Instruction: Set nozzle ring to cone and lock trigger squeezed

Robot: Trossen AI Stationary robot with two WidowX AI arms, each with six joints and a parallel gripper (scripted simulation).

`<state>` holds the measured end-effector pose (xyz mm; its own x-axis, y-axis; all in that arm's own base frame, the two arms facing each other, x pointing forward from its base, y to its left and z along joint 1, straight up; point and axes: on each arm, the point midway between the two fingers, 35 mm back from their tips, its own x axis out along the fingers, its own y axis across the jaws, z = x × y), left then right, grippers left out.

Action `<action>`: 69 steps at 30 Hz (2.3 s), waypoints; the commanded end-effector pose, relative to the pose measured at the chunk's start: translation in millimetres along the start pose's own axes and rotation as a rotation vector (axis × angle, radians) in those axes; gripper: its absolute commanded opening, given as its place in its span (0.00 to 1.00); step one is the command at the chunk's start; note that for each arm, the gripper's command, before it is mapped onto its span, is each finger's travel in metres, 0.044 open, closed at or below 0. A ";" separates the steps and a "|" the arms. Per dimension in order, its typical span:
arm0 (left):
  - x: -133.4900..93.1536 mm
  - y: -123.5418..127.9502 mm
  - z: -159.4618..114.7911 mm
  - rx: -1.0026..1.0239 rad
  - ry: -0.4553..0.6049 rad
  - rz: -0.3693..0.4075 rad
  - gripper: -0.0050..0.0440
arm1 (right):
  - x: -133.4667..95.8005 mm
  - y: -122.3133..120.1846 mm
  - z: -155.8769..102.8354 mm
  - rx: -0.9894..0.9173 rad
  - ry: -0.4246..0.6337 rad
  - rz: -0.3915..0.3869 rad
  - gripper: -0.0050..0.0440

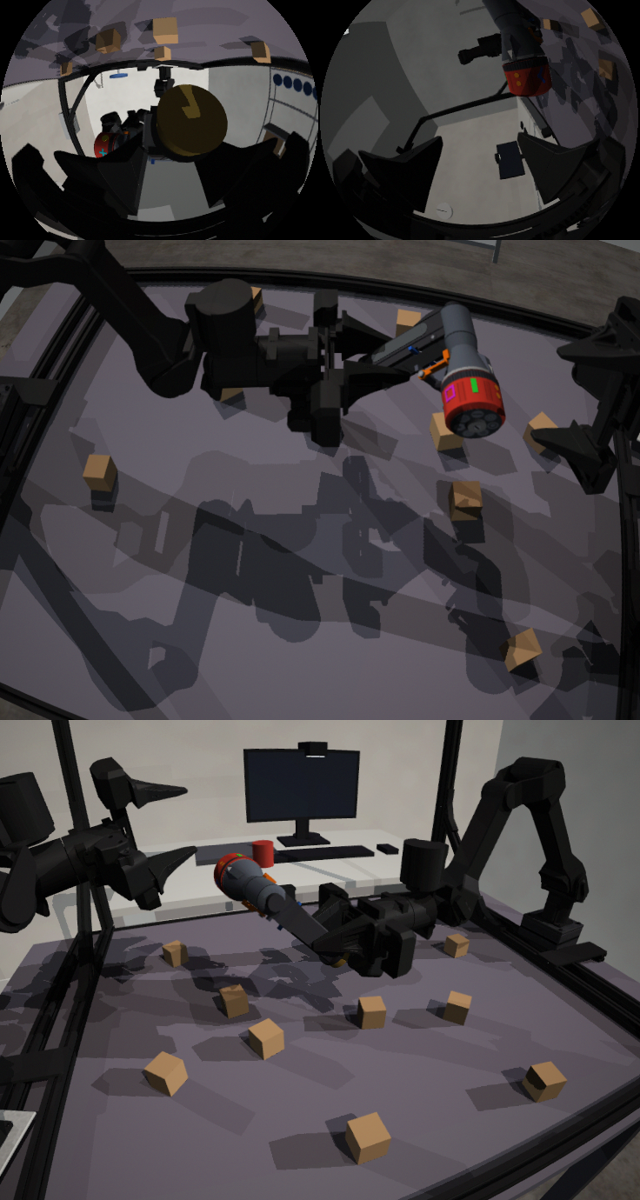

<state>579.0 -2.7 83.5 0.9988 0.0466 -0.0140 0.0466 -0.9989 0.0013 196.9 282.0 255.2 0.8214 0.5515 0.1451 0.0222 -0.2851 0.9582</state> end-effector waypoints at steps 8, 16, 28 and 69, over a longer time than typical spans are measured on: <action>0.2 0.4 -3.5 0.001 0.014 0.000 0.10 | -28.9 -43.7 15.6 -0.171 -0.088 -0.100 0.92; 0.2 0.4 -3.5 0.001 0.014 0.000 0.10 | -36.9 -54.0 45.9 -0.256 -0.158 -0.125 0.92; 0.2 0.4 -3.5 0.001 0.014 0.000 0.10 | -32.5 -53.7 50.6 -0.261 -0.163 -0.126 0.92; 0.2 0.4 -3.5 0.001 0.014 0.000 0.10 | 23.2 -57.6 59.3 -0.261 -0.163 -0.126 0.92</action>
<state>579.0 -3.7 83.2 0.9989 0.0449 -0.0144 0.0449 -0.9990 0.0011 242.0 260.7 186.4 0.9016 0.4325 -0.0050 0.0034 0.0044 1.0000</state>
